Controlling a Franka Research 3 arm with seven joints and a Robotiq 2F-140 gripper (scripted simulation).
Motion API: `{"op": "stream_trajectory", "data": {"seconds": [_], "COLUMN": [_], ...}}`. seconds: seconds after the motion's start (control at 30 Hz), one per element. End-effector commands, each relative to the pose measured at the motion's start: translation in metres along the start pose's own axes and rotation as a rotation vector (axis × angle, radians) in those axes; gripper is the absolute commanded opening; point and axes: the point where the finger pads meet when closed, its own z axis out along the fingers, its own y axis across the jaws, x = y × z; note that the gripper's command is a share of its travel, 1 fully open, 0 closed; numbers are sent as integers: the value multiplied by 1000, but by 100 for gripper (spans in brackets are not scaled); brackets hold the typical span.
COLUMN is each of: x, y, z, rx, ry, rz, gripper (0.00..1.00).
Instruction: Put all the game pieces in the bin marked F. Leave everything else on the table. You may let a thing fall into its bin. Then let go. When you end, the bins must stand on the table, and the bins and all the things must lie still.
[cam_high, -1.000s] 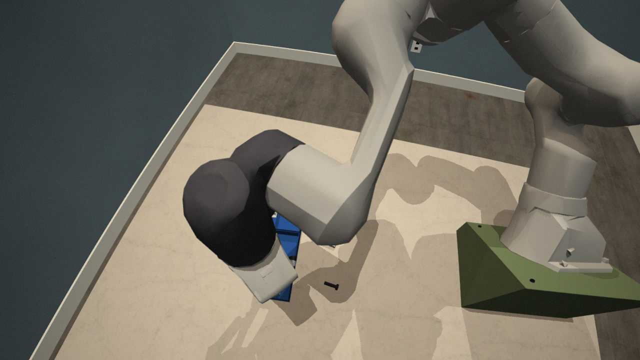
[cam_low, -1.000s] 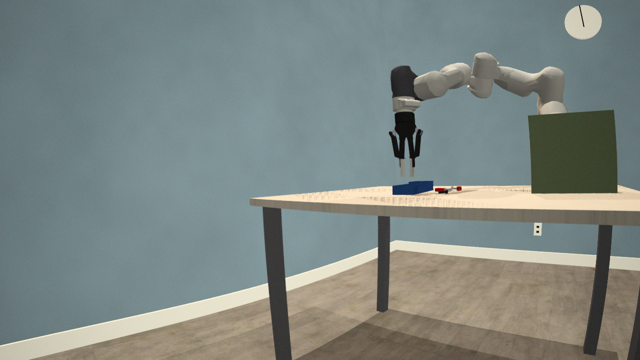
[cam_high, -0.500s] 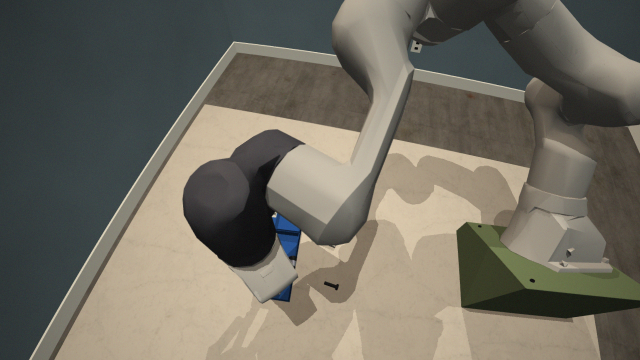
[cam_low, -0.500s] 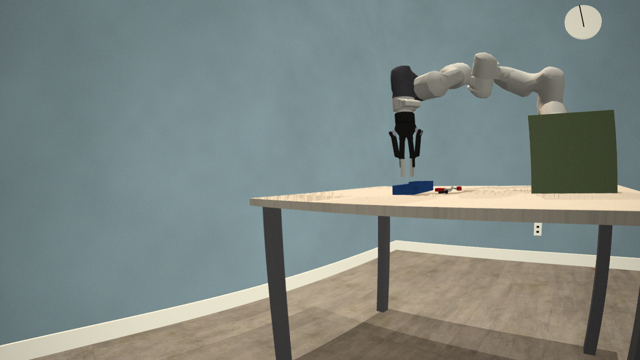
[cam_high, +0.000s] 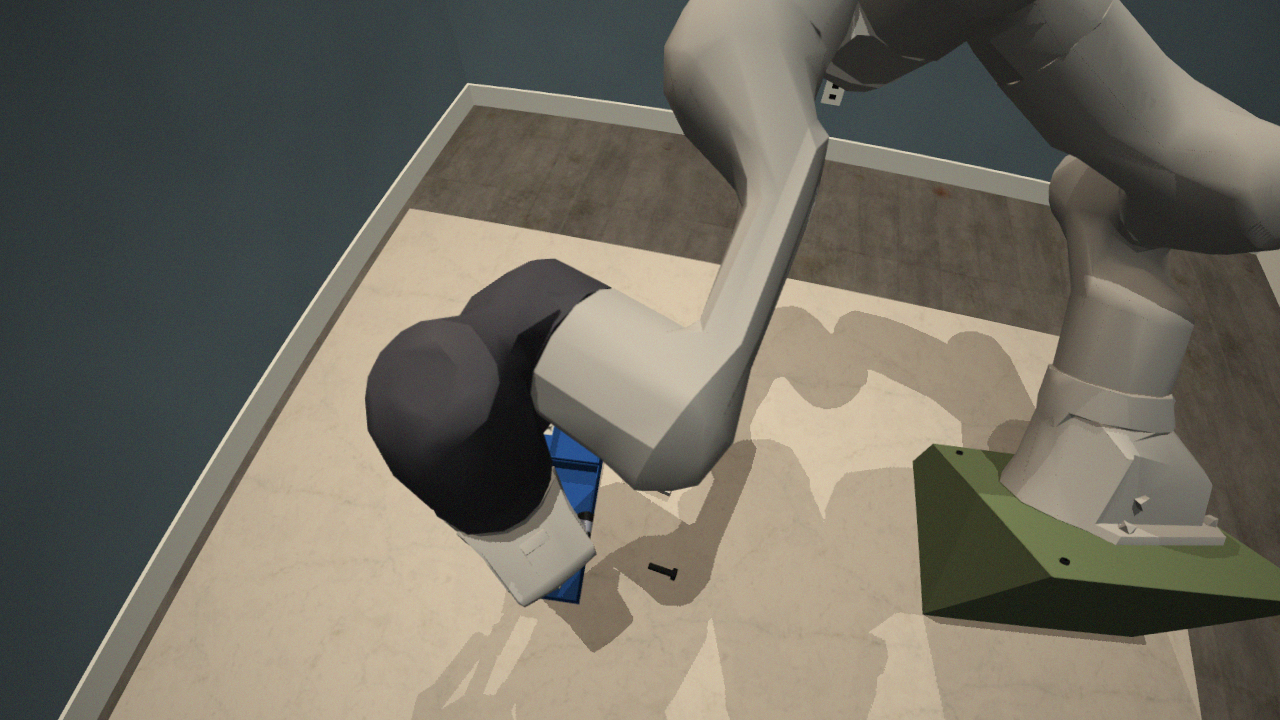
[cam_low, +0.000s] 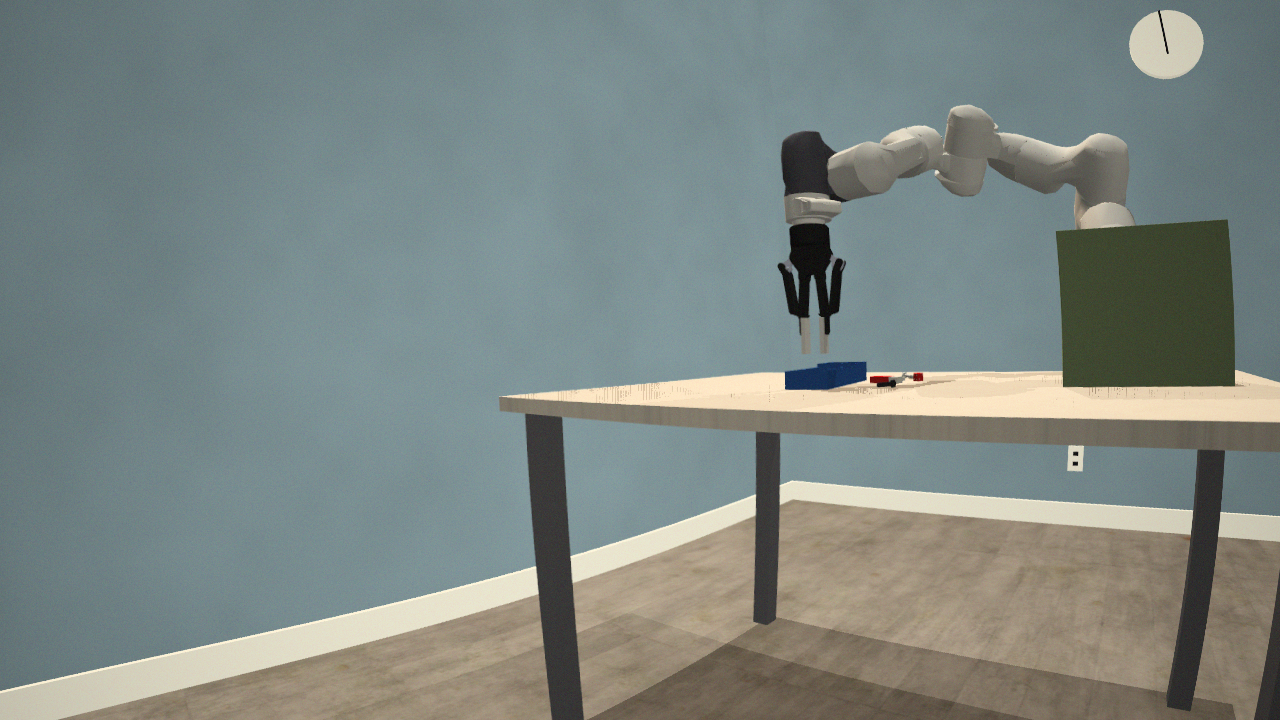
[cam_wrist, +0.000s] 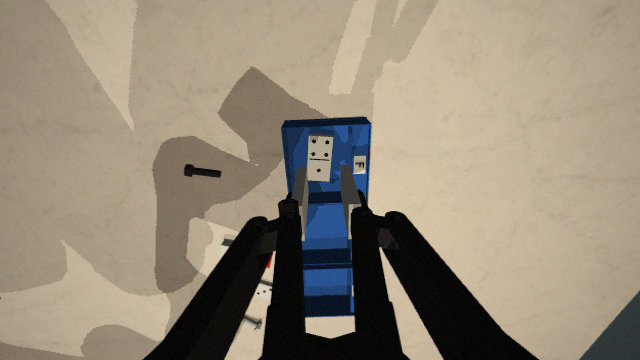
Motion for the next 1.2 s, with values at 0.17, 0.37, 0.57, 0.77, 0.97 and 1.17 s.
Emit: {"op": "stream_trajectory", "data": {"seconds": [0.17, 0.37, 0.57, 0.77, 0.97, 1.17], "x": [1, 0, -6, -44, -69, -107], "y": [-2, -4, -9, -42, -64, -96], "z": [-1, -1, -1, -5, -7, -10], "rx": [4, 4, 4, 8, 13, 22], "ry": [-1, -1, 0, -5, -14, -28], "rz": [-5, -5, -55, -253, -345, -447], "gripper": [19, 19, 19, 19, 19, 19]}}
